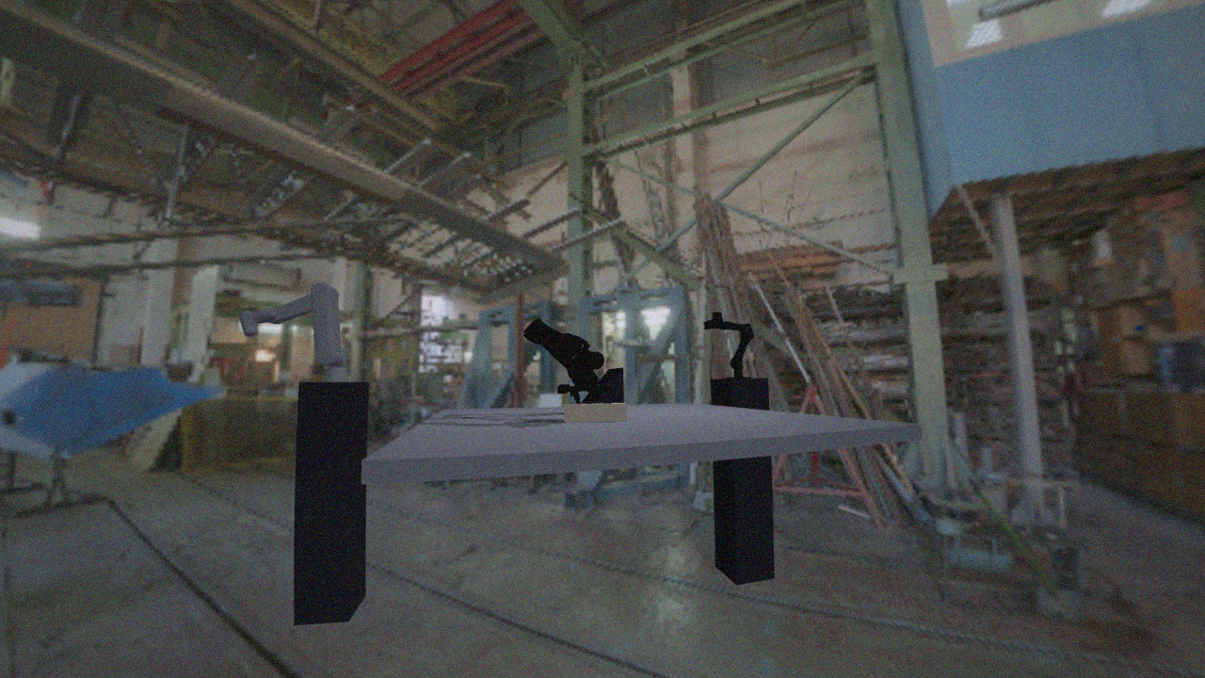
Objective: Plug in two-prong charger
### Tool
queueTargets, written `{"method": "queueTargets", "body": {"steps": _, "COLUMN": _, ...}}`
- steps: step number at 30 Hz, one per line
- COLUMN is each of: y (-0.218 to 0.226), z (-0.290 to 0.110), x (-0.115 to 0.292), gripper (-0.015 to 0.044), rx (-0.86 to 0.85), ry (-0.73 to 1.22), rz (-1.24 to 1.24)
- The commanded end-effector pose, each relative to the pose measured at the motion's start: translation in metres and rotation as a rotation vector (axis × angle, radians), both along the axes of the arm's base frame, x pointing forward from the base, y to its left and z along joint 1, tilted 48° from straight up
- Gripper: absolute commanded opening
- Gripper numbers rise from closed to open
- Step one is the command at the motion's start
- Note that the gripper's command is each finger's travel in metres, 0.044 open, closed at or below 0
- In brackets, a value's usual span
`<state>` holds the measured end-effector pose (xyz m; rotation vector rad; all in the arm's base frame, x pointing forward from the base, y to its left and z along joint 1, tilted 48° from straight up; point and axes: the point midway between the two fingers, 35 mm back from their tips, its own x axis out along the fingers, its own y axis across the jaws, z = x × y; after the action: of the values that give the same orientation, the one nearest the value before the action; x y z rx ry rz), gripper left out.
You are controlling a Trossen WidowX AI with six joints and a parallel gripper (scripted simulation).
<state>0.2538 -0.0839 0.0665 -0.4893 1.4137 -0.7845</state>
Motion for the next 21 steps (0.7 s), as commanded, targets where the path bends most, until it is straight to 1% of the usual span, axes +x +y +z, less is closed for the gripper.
{"method": "queueTargets", "body": {"steps": 1, "y": -0.0004, "z": 0.0012, "x": 0.0016, "gripper": 0.0000, "rx": -0.003, "ry": 0.001, "rz": 0.004}}
{"method": "queueTargets", "body": {"steps": 21, "y": -0.0007, "z": 0.0019, "x": 0.0046, "gripper": 0.0000, "rx": -0.003, "ry": 0.001, "rz": 0.004}}
